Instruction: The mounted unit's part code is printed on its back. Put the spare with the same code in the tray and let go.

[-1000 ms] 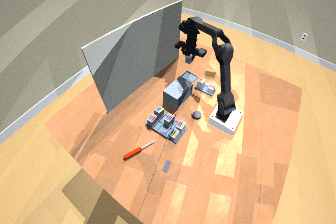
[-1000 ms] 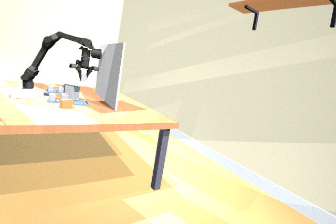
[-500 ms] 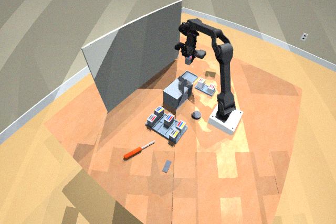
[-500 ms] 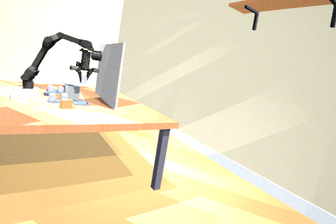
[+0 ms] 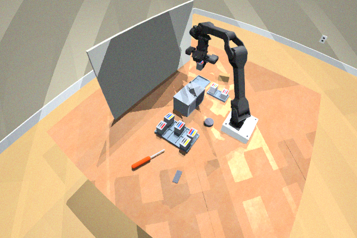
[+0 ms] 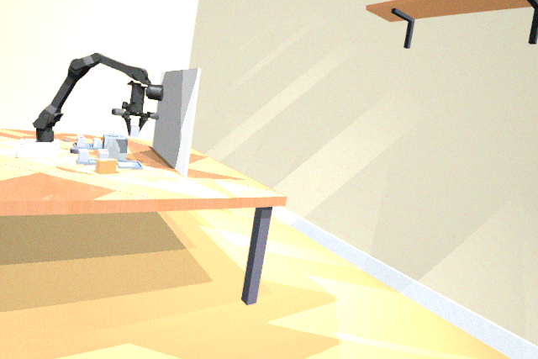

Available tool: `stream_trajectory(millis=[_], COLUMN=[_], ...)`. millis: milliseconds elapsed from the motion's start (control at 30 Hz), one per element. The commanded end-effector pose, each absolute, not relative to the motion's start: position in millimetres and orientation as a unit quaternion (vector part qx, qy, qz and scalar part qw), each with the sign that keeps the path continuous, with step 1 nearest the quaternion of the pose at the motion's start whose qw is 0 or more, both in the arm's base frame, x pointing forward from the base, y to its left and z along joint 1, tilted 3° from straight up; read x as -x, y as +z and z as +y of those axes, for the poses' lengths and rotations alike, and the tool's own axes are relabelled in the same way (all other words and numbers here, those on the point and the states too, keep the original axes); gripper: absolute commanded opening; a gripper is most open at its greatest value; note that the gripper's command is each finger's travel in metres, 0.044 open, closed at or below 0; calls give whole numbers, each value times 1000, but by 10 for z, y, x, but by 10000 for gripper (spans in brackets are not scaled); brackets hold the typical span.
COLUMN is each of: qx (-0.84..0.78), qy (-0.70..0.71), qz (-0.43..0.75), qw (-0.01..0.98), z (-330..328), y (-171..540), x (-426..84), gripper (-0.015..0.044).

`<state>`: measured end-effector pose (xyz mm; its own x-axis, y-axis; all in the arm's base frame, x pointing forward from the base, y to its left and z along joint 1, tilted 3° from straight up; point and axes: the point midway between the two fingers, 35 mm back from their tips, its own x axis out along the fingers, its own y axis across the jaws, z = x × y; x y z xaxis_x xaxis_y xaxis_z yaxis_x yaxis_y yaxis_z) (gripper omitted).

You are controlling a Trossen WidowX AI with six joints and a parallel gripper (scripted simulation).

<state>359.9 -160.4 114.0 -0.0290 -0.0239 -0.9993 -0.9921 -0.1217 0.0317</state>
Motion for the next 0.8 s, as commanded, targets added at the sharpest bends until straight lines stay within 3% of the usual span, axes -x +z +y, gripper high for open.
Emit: stream_trajectory(millis=[0, 767], qx=[529, 529], qy=[531, 531], qz=[481, 481], qw=[454, 454], z=[-1611, -1625], y=[1114, 923], x=[-3605, -3619], gripper=[0, 0])
